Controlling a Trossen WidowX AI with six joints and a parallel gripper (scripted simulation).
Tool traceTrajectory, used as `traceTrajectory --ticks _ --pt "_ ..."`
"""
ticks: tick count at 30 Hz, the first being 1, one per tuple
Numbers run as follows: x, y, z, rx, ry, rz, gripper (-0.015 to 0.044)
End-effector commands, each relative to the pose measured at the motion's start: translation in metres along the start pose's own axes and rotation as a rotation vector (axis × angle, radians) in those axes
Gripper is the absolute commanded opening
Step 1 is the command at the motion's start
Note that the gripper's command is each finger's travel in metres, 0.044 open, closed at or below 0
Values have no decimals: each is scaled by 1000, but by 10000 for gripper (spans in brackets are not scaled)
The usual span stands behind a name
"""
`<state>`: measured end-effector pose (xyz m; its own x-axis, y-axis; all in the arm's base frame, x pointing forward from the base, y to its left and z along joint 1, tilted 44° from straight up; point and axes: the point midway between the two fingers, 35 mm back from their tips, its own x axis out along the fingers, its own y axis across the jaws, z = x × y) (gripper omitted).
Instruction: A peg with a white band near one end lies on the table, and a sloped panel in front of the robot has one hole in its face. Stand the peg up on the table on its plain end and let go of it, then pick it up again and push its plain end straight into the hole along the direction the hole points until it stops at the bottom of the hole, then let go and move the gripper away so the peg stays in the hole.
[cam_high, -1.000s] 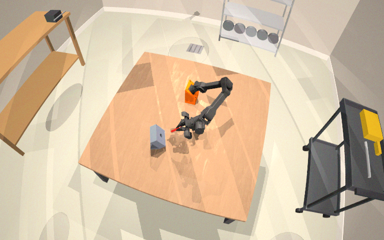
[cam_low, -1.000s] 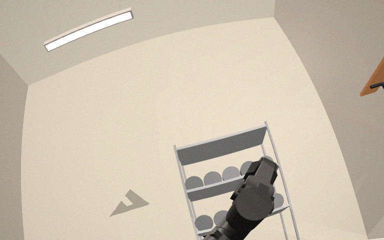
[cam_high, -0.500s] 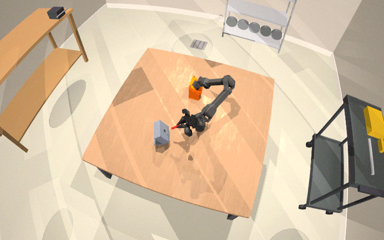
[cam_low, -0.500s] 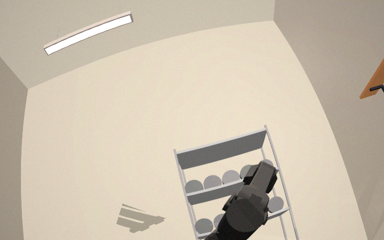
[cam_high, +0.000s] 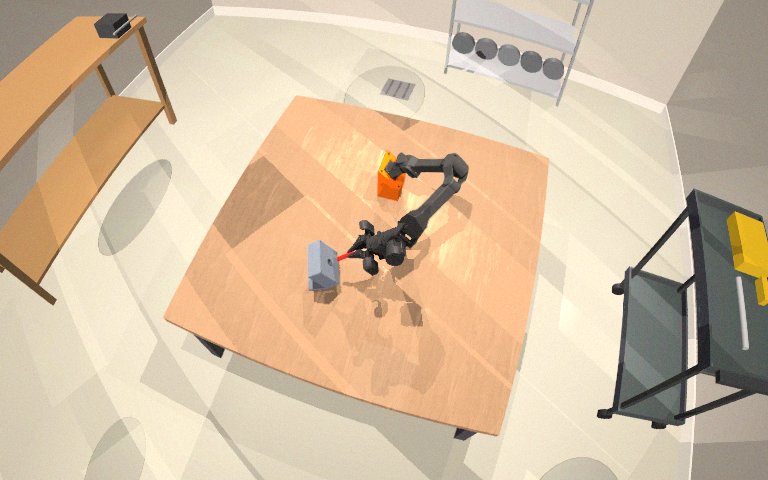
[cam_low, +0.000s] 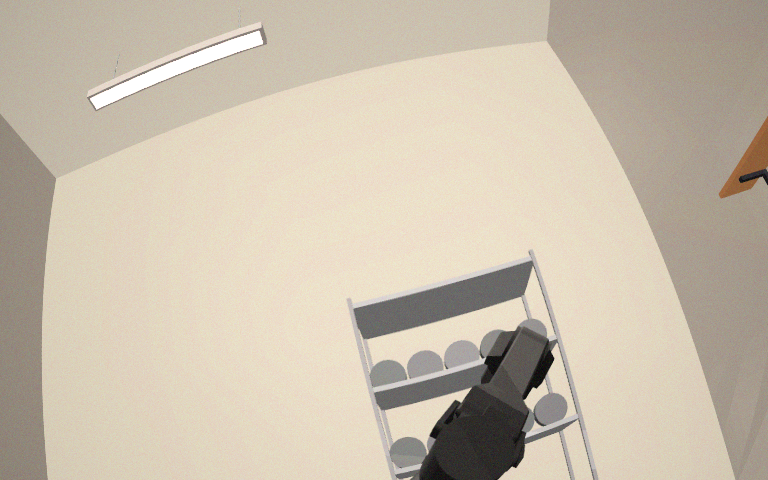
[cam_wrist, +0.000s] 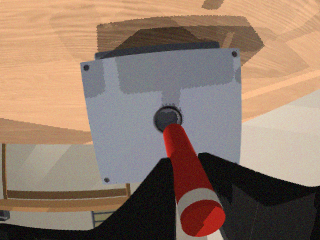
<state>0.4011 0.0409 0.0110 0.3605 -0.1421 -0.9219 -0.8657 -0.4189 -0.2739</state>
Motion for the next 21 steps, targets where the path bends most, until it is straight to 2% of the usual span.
traceTrajectory --ticks 1,21 --pt "4 1 -1 -2 11 3 0" --pt "28 1 -1 0 13 3 0"
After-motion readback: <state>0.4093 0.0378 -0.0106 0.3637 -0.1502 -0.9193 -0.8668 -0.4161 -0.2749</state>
